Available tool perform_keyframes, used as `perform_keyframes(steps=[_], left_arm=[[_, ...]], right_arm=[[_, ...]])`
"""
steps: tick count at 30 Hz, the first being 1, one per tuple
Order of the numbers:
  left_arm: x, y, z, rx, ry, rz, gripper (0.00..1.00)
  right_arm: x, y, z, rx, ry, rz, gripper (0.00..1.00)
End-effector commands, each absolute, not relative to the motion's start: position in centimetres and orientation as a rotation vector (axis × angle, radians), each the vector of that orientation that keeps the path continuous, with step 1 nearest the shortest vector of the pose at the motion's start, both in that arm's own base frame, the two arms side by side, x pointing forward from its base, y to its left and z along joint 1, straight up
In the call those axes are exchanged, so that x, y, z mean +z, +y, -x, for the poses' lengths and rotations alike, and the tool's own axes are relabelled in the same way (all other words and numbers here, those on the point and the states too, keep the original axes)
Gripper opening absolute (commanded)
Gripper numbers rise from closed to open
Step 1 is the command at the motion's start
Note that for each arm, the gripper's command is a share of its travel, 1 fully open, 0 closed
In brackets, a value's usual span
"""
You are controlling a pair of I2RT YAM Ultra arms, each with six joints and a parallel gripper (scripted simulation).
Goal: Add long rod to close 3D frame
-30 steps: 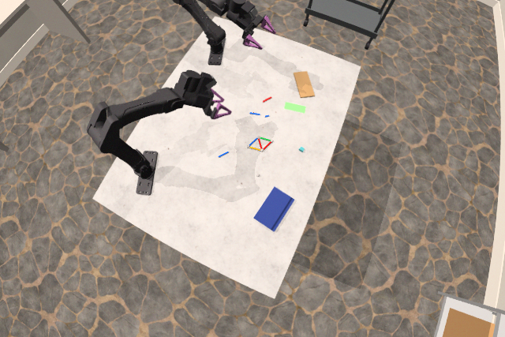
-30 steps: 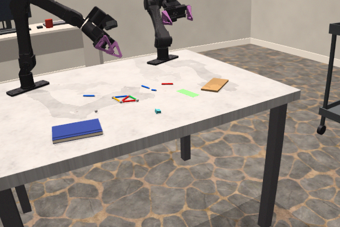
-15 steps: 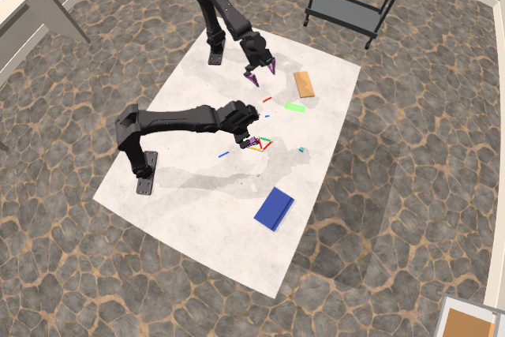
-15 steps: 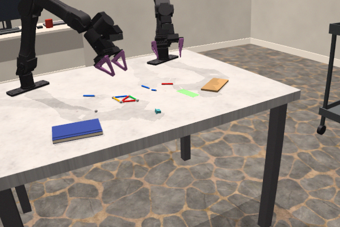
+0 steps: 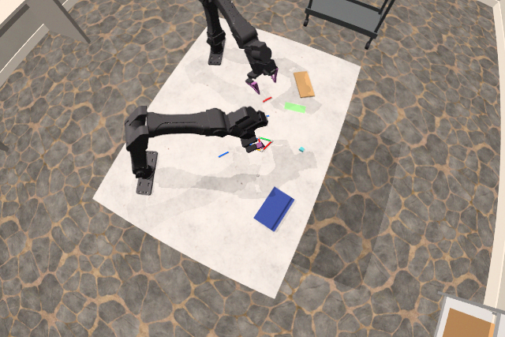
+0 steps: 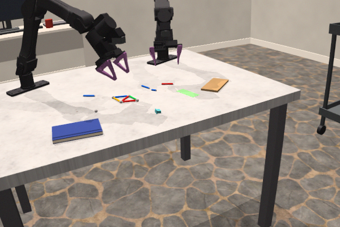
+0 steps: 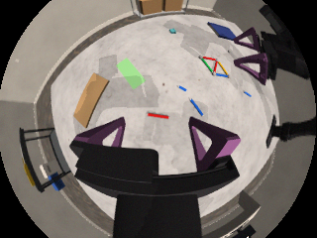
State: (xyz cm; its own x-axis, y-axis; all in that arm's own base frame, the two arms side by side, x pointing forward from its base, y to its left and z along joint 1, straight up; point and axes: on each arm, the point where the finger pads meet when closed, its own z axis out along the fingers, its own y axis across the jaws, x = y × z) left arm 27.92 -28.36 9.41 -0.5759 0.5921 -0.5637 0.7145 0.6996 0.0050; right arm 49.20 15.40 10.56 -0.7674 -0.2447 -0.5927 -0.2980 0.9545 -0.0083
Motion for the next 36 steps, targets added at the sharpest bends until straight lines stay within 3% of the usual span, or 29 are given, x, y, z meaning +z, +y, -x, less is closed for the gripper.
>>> perform_keyframes(steps=[1,5,11,36], left_arm=[[11.5,-29.7,-28.4,-0.333,2.322,-0.990,1.00],[11.5,-29.7,-28.4,-0.333,2.322,-0.990,1.00],[9.4,-28.5,-27.6,-0.357,2.593,-0.704,0.32],[4.8,-28.9,-28.0,-0.105,3.024,0.692,0.31]], right_arm=[[11.3,15.6,-49.4,0.127,2.476,0.382,1.00],[11.3,15.6,-49.4,0.127,2.476,0.382,1.00],[13.7,17.8,-49.8,0.174,2.324,0.397,1.00],[19.9,24.5,-38.4,0.387,1.847,0.534,1.00]])
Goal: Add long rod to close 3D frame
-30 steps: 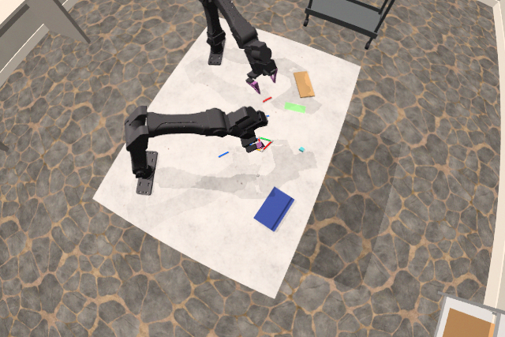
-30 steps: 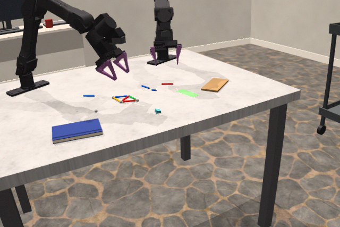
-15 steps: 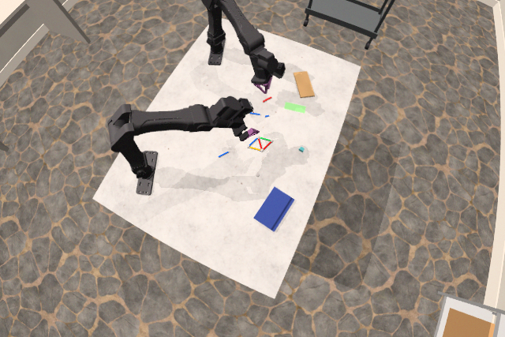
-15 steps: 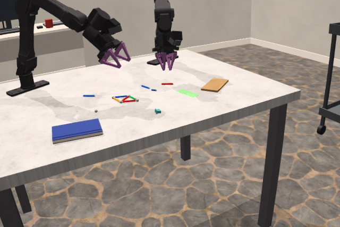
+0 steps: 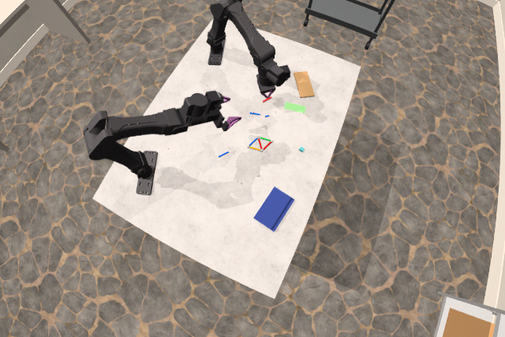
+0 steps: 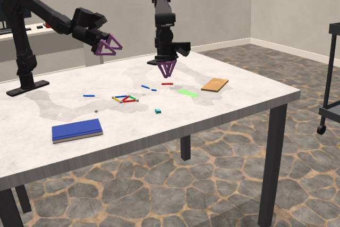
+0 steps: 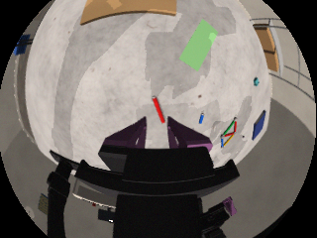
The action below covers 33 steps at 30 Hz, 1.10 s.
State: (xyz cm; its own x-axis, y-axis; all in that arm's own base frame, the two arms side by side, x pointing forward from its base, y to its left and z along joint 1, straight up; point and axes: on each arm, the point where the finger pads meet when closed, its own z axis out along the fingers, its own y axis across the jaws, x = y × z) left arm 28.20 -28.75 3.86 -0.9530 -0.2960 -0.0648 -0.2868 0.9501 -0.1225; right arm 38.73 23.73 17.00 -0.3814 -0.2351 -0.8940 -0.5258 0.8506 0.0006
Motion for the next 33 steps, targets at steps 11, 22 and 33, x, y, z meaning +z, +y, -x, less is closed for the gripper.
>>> perform_keyframes(steps=[11,22,33], left_arm=[[3.5,-29.7,-28.8,-0.012,2.977,0.990,0.31],[3.8,-29.6,-28.8,-0.027,2.979,0.971,0.31],[2.3,-30.6,-29.2,-0.022,2.981,0.971,0.31]], right_arm=[[19.8,25.0,-33.4,0.456,1.749,0.577,1.00],[19.4,24.9,-33.2,0.446,1.766,0.586,1.00],[19.3,24.8,-33.5,0.445,1.770,0.584,1.00]])
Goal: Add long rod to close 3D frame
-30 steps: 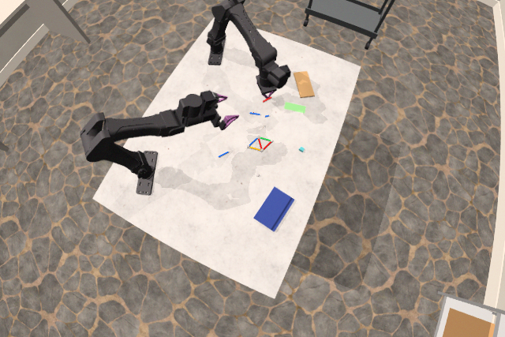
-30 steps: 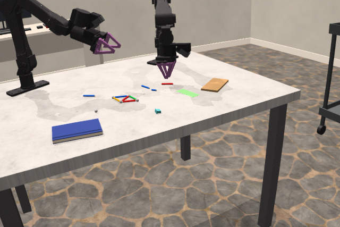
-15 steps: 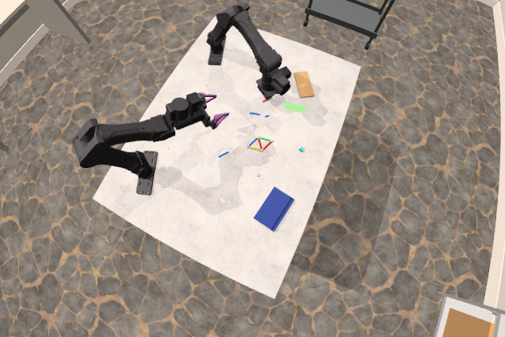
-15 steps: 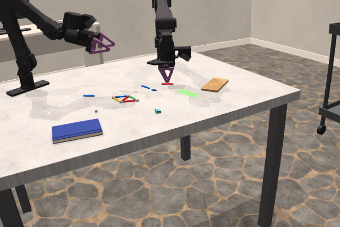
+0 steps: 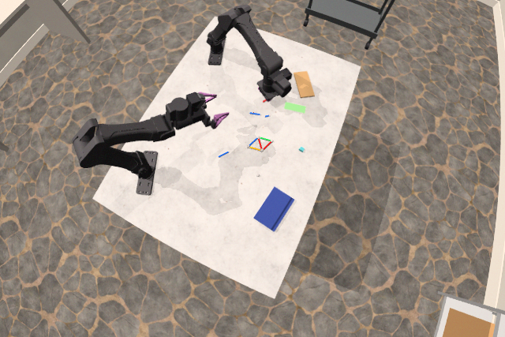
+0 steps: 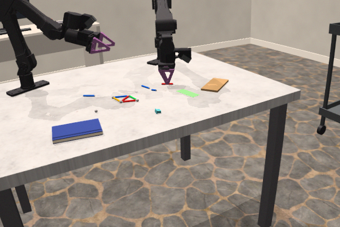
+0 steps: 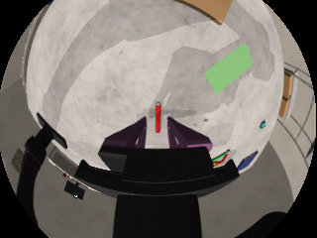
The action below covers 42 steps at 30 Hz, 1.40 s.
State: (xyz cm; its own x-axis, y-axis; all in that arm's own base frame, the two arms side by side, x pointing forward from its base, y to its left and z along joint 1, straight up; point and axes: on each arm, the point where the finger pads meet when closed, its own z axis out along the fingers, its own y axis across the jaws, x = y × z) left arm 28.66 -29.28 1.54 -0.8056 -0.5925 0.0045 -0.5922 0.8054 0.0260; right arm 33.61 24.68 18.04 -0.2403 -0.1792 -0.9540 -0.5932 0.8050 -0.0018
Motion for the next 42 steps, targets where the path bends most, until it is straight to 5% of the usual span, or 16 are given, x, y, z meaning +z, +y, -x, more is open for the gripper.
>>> perform_keyframes(steps=[1,18,19,28,42], left_arm=[[2.1,-30.6,-29.2,0.023,-2.994,-0.975,0.31],[1.6,-30.5,-29.1,0.022,-2.994,-0.974,0.31],[1.6,-30.5,-29.1,0.022,-2.994,-0.974,0.20],[1.9,-30.4,-29.4,0.039,-2.998,-0.977,0.07],[3.3,-30.1,-29.3,0.029,-2.998,-0.969,0.00]], right_arm=[[19.3,24.8,-33.5,0.445,1.770,0.584,1.00],[19.3,24.8,-33.5,0.445,1.770,0.584,1.00],[19.3,24.8,-33.5,0.445,1.770,0.584,1.00],[19.3,24.8,-33.5,0.445,1.770,0.584,1.00],[19.3,24.8,-33.5,0.445,1.770,0.584,1.00]])
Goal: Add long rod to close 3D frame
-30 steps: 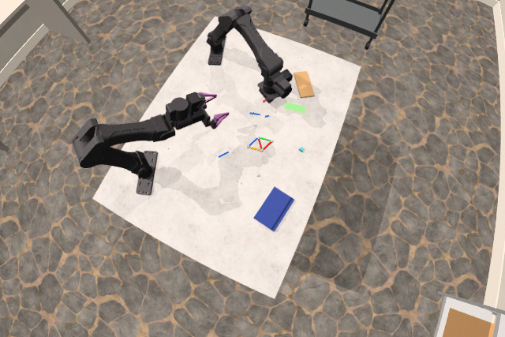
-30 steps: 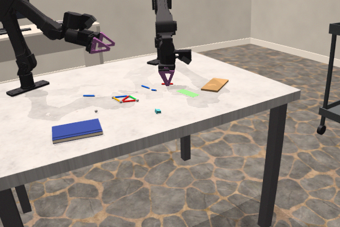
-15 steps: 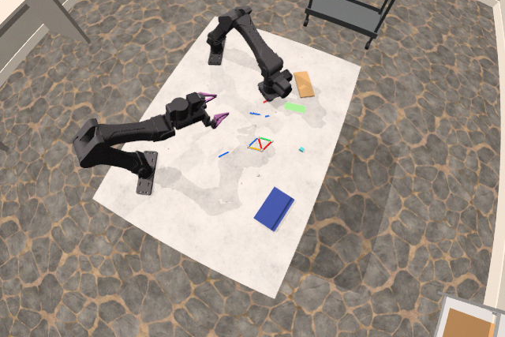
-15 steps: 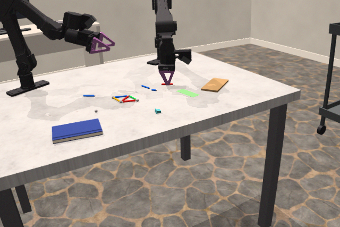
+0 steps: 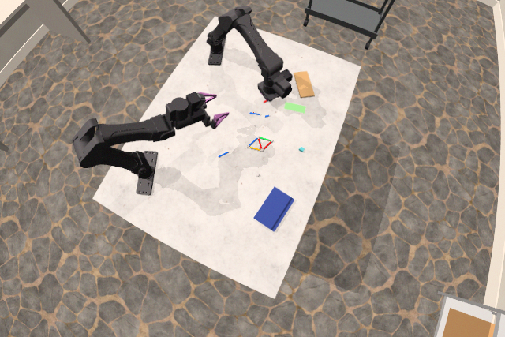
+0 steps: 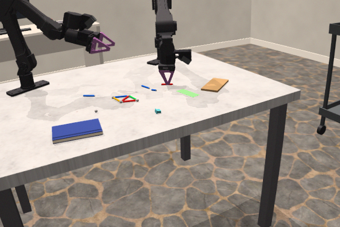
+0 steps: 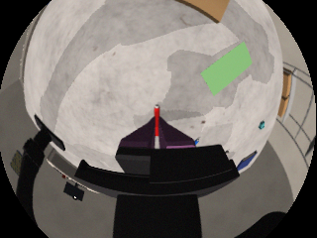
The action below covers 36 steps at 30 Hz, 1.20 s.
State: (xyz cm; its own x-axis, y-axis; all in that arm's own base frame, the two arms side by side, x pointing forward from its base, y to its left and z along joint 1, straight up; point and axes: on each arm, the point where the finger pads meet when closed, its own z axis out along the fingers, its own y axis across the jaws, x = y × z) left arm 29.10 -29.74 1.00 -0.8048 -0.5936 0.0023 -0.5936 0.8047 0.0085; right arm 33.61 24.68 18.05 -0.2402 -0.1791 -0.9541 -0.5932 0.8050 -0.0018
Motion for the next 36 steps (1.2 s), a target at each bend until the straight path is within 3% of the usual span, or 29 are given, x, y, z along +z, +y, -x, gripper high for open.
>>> perform_keyframes(steps=[1,7,20,36], left_arm=[[3.9,-30.1,-29.3,0.029,-2.998,-0.969,0.00],[7.3,-30.0,-29.3,0.029,-2.998,-0.968,0.00],[5.9,-34.9,-24.4,-0.026,-2.965,-0.998,0.00],[6.0,-35.6,-24.7,0.001,-2.869,-1.262,0.00]], right_arm=[[19.3,24.8,-33.5,0.445,1.770,0.584,1.00],[19.3,24.8,-33.5,0.445,1.770,0.584,1.00],[18.9,20.7,-29.8,0.402,1.875,0.588,1.00],[21.4,16.1,-25.1,0.394,1.821,0.536,1.00]])
